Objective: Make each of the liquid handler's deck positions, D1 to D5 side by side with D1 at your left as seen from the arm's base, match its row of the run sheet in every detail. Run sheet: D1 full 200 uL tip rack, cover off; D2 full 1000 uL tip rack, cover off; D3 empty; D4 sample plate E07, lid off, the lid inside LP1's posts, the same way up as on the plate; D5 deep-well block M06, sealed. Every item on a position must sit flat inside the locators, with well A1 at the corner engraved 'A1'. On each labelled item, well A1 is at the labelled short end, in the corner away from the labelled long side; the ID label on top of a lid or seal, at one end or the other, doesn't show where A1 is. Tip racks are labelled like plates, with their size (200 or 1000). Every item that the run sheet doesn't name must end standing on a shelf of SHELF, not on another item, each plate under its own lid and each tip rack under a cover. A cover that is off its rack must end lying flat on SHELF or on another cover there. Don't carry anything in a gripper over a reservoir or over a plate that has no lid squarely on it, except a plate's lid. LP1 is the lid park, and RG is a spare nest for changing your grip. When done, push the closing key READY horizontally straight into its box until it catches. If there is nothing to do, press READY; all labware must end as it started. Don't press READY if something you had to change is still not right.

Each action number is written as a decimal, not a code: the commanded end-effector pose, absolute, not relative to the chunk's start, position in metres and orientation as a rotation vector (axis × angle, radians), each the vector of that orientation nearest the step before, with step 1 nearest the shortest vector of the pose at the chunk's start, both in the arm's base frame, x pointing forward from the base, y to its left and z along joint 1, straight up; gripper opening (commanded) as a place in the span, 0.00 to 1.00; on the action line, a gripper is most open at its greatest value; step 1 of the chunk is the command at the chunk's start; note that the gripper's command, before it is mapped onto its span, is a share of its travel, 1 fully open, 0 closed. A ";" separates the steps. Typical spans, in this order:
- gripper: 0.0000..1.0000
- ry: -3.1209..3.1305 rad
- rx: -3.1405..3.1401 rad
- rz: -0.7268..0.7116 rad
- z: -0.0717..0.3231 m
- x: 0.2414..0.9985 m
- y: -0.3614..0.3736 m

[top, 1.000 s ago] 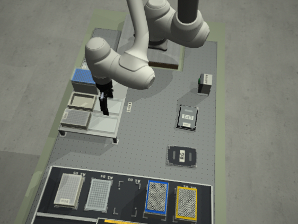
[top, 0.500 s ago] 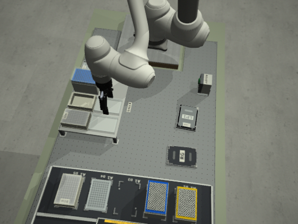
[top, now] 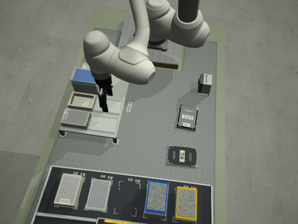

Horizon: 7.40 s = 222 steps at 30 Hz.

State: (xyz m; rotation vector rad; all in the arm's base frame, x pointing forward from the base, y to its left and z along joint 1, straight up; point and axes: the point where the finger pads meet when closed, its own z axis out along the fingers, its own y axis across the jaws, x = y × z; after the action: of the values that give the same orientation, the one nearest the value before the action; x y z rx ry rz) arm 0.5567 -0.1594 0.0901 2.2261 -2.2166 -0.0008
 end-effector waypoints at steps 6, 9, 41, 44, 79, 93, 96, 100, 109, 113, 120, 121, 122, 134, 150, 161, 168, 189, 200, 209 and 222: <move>0.67 -2.217 2.227 0.000 0.100 0.557 -0.159; 0.67 -2.217 2.227 0.000 0.105 0.557 -0.159; 0.67 -2.217 2.227 0.000 0.152 0.557 -0.159; 0.67 -2.217 2.227 0.000 0.157 0.557 -0.159; 0.67 -2.217 2.227 0.000 0.208 0.557 -0.159; 0.67 -2.217 2.227 0.000 0.228 0.557 -0.159; 0.67 -2.217 2.227 0.000 0.233 0.557 -0.159; 0.67 -2.217 2.227 0.000 0.240 0.557 -0.159; 0.67 -2.217 2.227 0.000 0.252 0.557 -0.159; 0.67 -2.217 2.227 0.000 0.258 0.557 -0.159; 0.67 -2.217 2.227 0.000 0.267 0.557 -0.159; 0.67 -2.217 2.227 0.000 0.268 0.557 -0.159; 0.67 -2.217 2.227 0.000 0.270 0.557 -0.159; 0.10 -2.126 2.314 0.000 0.281 0.577 -0.159; 0.10 -1.783 2.588 0.001 0.282 0.626 -0.158; 0.10 -1.543 2.737 0.001 0.282 0.626 -0.158; 0.10 -1.348 2.839 0.001 0.282 0.626 -0.158; 0.10 -0.848 3.026 0.001 0.282 0.686 -0.157; 0.10 -0.511 3.100 0.001 0.282 0.696 -0.157; 0.10 -0.293 3.128 0.001 0.282 0.696 -0.157; 0.10 0.039 3.142 0.001 0.282 0.701 -0.157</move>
State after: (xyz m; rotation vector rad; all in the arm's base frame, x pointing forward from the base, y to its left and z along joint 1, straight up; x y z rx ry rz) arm 0.6995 -0.1572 0.2810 3.1409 0.0267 -0.0009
